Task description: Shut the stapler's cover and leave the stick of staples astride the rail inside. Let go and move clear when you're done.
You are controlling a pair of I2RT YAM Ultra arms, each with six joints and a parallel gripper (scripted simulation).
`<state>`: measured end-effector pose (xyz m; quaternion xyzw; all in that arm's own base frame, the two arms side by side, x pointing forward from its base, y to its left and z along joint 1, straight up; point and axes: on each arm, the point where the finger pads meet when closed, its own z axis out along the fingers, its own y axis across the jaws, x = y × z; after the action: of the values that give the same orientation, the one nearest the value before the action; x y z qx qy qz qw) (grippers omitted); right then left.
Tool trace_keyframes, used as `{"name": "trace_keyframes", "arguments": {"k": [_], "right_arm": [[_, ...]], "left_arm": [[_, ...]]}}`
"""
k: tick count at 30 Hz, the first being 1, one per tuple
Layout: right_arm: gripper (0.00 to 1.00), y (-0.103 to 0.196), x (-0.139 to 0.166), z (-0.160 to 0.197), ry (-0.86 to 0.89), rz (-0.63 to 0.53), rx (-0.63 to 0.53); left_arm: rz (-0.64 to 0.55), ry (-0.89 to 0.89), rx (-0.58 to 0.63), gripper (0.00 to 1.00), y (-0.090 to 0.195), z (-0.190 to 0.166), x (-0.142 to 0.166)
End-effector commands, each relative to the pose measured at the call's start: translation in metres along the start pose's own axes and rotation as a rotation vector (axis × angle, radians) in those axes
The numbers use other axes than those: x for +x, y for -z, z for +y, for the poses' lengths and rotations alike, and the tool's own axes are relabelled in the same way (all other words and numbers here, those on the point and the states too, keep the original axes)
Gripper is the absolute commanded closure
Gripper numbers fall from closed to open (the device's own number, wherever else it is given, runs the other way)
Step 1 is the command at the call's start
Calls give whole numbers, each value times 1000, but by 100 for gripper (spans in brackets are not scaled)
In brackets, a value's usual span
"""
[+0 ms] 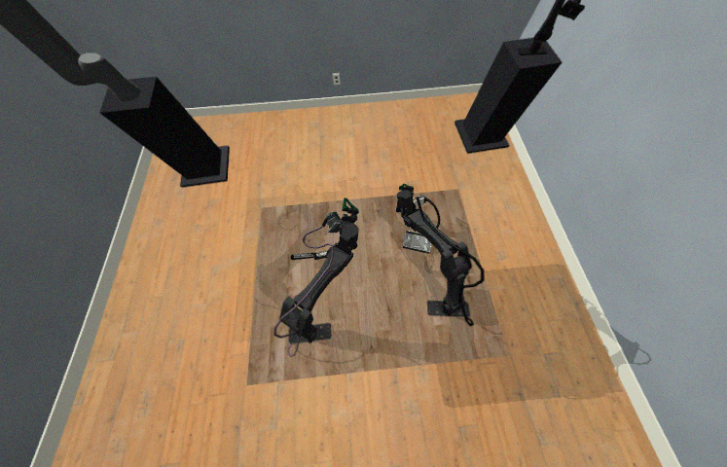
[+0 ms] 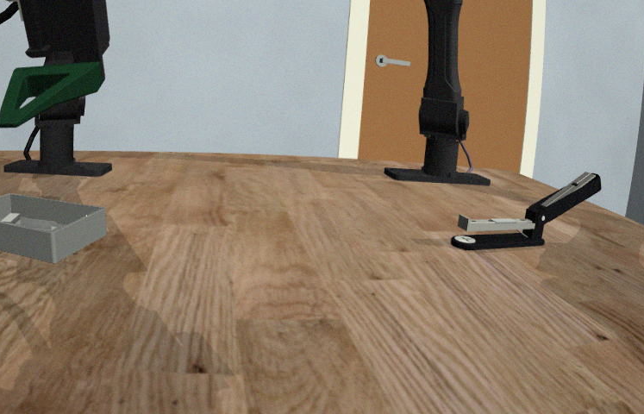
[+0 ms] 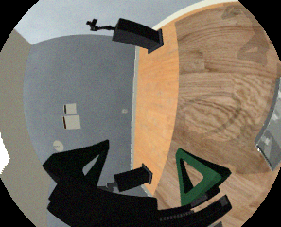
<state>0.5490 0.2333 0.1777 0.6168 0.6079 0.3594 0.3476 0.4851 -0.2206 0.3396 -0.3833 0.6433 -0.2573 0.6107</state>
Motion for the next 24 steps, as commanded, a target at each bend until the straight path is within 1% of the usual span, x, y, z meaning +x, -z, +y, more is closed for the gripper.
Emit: {"name": "trace_keyframes", "arguments": {"k": [1,18,22,24], "right_arm": [[0,4,0,8,-8,4,-16],[0,4,0,8,-8,4,-16],[0,12,9,-1,104,39,13],[0,23,21,-3,194,75,18]], "left_arm": [[-6,12,10,0,2,-5,-5],[-6,12,10,0,2,-5,-5],[51,-34,-1,0,3,5,2],[95,-63,-9,0,5,14,6]]}}
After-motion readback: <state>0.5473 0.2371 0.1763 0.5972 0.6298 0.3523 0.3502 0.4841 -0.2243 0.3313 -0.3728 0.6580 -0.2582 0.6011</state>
